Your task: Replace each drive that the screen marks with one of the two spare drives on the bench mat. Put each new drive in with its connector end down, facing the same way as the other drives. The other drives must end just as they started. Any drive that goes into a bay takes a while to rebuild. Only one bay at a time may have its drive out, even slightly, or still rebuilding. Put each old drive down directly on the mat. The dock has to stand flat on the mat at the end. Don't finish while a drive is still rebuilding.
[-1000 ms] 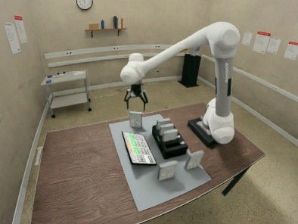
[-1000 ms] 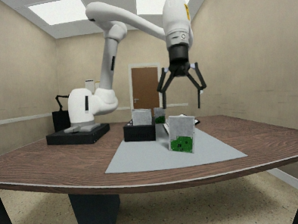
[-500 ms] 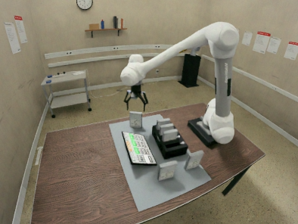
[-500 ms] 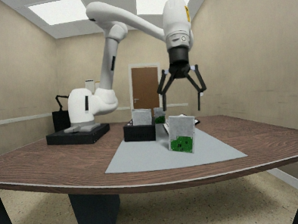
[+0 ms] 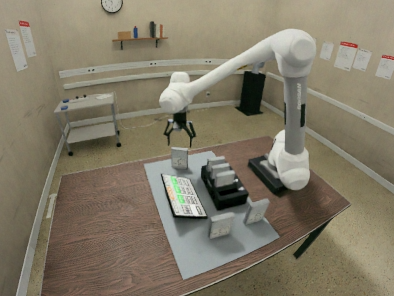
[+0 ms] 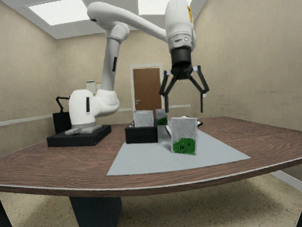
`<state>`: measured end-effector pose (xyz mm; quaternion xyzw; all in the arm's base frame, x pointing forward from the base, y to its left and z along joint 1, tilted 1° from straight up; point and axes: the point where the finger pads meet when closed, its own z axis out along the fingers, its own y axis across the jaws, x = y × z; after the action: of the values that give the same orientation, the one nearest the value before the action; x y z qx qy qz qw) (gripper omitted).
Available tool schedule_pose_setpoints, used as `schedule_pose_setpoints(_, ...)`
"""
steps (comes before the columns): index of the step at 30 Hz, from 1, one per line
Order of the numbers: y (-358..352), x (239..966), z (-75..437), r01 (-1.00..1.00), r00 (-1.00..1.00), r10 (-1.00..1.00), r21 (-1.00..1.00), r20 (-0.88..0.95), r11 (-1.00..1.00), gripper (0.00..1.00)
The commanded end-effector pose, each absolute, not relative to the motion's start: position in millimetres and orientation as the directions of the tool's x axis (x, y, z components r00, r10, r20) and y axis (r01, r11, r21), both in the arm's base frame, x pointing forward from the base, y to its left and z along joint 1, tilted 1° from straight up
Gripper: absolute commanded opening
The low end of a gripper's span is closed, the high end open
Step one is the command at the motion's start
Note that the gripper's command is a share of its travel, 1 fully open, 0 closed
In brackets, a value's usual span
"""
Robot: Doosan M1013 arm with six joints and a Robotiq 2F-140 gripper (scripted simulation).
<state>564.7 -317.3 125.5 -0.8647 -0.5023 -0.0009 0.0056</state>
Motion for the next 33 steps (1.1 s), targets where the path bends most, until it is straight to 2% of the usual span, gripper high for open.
schedule_pose_setpoints(1,-317,565,126,0.869,0.496,0.869,-0.008,0.008,-0.496,0.89)
schedule_pose_setpoints(17,-317,565,120,0.869,0.496,0.869,-0.008,0.008,-0.496,0.89)
schedule_pose_setpoints(33,-317,565,89,0.869,0.496,0.869,-0.008,0.008,-0.496,0.89)
